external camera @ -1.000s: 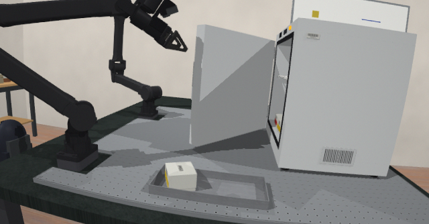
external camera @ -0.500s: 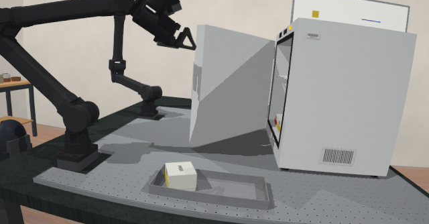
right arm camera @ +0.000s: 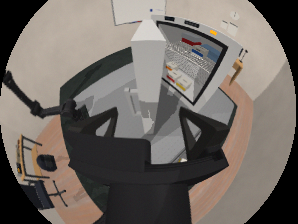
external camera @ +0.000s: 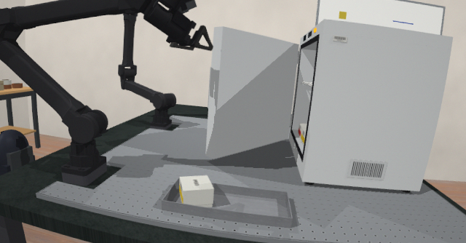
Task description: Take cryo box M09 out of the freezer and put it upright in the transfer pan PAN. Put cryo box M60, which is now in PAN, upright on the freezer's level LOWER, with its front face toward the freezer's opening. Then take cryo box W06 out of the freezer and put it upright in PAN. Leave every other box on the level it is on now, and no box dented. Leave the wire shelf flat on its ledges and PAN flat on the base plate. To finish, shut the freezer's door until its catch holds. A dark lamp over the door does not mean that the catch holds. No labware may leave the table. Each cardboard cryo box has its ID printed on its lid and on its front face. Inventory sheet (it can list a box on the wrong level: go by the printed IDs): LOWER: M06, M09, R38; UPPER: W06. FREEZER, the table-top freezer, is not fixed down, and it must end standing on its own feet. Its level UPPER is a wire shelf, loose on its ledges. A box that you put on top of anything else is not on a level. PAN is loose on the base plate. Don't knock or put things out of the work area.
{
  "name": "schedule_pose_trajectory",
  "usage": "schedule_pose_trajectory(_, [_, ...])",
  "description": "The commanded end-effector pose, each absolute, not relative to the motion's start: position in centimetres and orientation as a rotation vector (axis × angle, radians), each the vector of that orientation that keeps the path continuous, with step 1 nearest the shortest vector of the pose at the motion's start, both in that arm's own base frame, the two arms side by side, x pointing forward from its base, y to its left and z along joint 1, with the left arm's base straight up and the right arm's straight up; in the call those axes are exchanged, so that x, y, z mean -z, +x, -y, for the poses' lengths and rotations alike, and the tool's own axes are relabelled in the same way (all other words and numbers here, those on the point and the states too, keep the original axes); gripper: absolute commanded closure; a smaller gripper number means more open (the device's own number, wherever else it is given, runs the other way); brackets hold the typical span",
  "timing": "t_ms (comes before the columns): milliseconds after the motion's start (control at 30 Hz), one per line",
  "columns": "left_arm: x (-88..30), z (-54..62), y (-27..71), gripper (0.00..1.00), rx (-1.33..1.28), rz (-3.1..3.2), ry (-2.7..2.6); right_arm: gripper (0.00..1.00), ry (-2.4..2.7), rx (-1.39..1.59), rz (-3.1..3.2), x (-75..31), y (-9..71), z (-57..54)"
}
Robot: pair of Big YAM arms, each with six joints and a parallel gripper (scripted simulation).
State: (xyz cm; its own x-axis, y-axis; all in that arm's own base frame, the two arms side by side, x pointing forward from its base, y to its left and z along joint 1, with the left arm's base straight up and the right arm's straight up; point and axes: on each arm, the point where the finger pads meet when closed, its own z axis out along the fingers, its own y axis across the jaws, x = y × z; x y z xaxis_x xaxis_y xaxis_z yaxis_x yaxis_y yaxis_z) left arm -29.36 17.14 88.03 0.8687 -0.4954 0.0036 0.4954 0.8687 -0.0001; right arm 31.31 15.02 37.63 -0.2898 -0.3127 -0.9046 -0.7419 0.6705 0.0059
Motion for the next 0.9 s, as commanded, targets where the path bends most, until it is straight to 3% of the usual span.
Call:
schedule_pose_trajectory(0, [-88.5, -16.3, -27.9, 1.00, 0.529, -0.029, 0.008, 0.00, -0.851, -0.511, -1.808, -41.5, 31.7, -15.5])
schedule_pose_trajectory(333, [-88.5, -16.3, -27.9, 1.00, 0.529, -0.029, 0.008, 0.00, -0.834, -0.538, -1.859, -37.6, 32.6, -16.5])
schedule_pose_trajectory(867, [-88.5, -16.3, -27.9, 1.00, 0.529, -0.029, 0.008, 0.00, -0.830, -0.522, -1.793, -41.6, 34.5, -18.2])
